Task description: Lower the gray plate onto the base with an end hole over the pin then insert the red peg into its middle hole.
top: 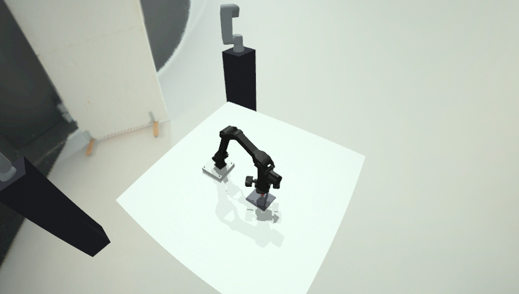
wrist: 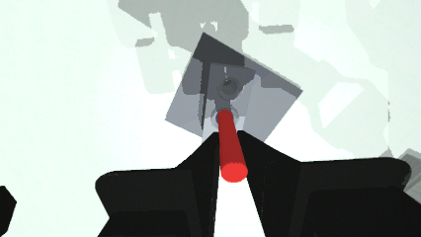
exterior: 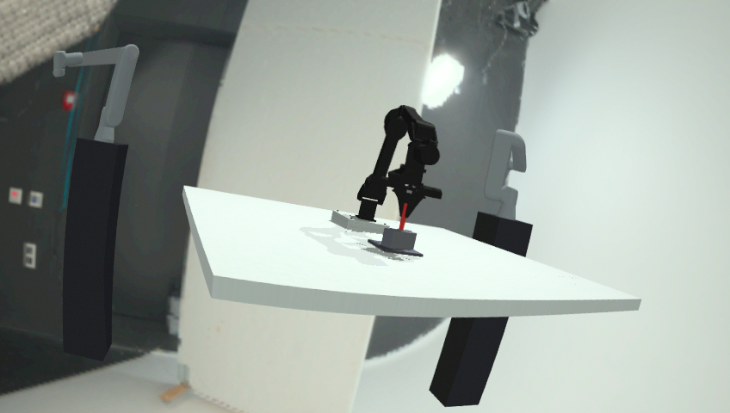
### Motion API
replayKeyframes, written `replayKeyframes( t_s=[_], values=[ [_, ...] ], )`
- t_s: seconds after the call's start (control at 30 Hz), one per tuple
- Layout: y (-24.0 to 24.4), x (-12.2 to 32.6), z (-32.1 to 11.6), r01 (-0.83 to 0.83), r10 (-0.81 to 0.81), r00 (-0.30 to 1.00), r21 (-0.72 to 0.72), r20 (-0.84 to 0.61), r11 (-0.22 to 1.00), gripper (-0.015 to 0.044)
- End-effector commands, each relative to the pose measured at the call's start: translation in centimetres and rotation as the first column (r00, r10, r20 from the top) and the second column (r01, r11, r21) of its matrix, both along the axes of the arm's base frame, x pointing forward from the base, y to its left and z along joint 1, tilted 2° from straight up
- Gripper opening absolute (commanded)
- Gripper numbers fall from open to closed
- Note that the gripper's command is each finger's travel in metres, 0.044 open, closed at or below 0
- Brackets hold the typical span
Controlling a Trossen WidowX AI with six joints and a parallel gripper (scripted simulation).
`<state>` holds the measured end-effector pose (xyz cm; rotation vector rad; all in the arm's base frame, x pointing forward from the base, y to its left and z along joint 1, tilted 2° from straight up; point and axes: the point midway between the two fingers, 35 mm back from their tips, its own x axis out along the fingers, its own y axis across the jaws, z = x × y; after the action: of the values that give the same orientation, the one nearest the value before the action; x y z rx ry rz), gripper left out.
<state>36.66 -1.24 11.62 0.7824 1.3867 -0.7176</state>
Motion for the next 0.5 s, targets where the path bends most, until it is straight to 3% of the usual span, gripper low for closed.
replayKeyframes(
  t_s=[0.0, 0.27, 0.47],
  values=[
    [0.03, 0.02, -0.09, -0.003, 0.003, 1.000, 0.000, 0.002, 1.000, 0.0000],
    [0.00, 0.00, -0.02, 0.000, 0.000, 1.000, 0.000, 0.000, 1.000, 0.0000],
    [0.00, 0.00, -0.02, 0.000, 0.000, 1.000, 0.000, 0.000, 1.000, 0.0150]
  ],
)
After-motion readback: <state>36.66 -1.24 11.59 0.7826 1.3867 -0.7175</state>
